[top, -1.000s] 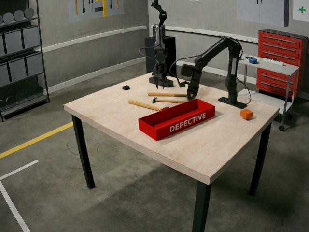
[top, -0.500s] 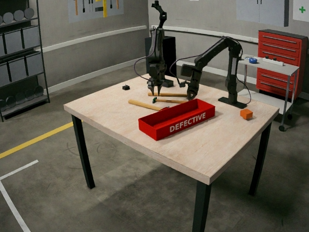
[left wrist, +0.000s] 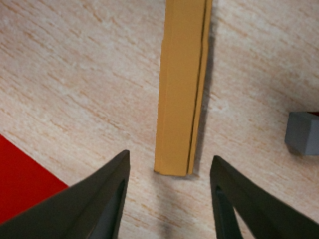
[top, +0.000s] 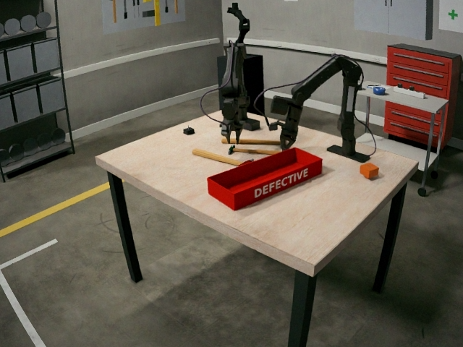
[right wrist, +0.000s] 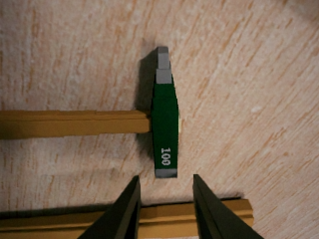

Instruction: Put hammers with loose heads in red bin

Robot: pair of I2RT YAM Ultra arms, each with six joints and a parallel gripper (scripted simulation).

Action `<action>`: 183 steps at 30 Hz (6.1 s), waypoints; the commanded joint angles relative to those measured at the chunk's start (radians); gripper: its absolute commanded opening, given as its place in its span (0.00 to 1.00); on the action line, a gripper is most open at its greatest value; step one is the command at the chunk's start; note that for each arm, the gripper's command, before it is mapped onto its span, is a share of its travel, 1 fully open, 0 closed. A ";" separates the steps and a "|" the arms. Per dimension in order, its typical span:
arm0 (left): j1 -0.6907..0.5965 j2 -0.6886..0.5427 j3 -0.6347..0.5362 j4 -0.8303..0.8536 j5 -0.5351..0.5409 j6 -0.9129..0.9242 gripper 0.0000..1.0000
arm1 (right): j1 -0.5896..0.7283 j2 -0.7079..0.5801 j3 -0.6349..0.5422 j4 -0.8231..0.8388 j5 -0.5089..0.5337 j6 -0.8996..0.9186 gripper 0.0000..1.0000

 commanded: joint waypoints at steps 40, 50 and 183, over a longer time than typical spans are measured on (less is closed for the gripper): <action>-0.011 0.066 -0.003 0.088 0.013 0.004 0.40 | -0.007 0.024 0.002 0.067 -0.001 -0.003 0.37; -0.016 0.057 -0.014 0.100 0.005 -0.003 0.27 | -0.007 0.024 0.002 0.067 -0.001 -0.003 0.37; -0.016 0.057 -0.014 0.101 0.005 -0.003 0.17 | -0.093 -0.090 0.154 -0.172 -0.080 -0.118 1.00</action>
